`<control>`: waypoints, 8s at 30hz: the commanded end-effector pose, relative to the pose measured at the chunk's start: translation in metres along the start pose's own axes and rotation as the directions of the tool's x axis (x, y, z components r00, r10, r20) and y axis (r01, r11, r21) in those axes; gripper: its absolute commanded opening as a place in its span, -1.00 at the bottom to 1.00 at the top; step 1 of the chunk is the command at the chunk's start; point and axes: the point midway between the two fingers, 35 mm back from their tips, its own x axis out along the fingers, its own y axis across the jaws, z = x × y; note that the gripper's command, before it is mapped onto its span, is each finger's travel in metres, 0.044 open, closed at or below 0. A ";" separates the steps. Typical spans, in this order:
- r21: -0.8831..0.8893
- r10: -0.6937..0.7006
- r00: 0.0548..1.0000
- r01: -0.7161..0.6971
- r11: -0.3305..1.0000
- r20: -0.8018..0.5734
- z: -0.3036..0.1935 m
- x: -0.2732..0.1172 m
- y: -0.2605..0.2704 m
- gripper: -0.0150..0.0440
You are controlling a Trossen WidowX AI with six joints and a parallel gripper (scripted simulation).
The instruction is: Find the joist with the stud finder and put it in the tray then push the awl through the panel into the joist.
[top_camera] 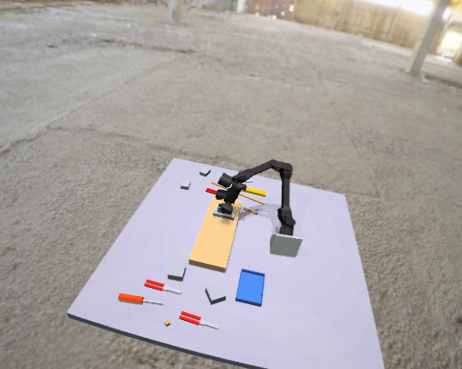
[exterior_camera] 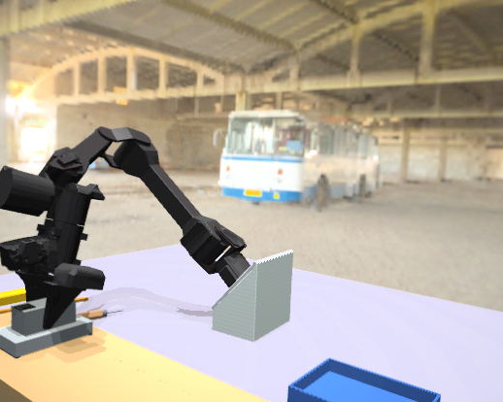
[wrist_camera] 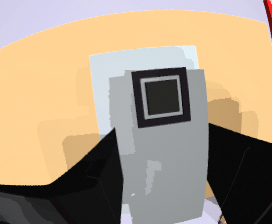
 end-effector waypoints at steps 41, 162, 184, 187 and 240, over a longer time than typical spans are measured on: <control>-0.002 0.003 1.000 -0.003 1.000 0.000 -0.001 0.000 0.085 -0.49; 0.004 0.012 1.000 -0.012 1.000 0.002 -0.001 -0.004 0.309 -0.49; 0.003 0.012 1.000 -0.012 1.000 0.002 -0.001 -0.003 0.292 -0.49; 0.003 0.011 1.000 -0.011 1.000 0.002 -0.001 -0.003 0.286 -0.49; 0.000 0.007 1.000 -0.007 1.000 0.001 -0.002 -0.001 0.189 -0.49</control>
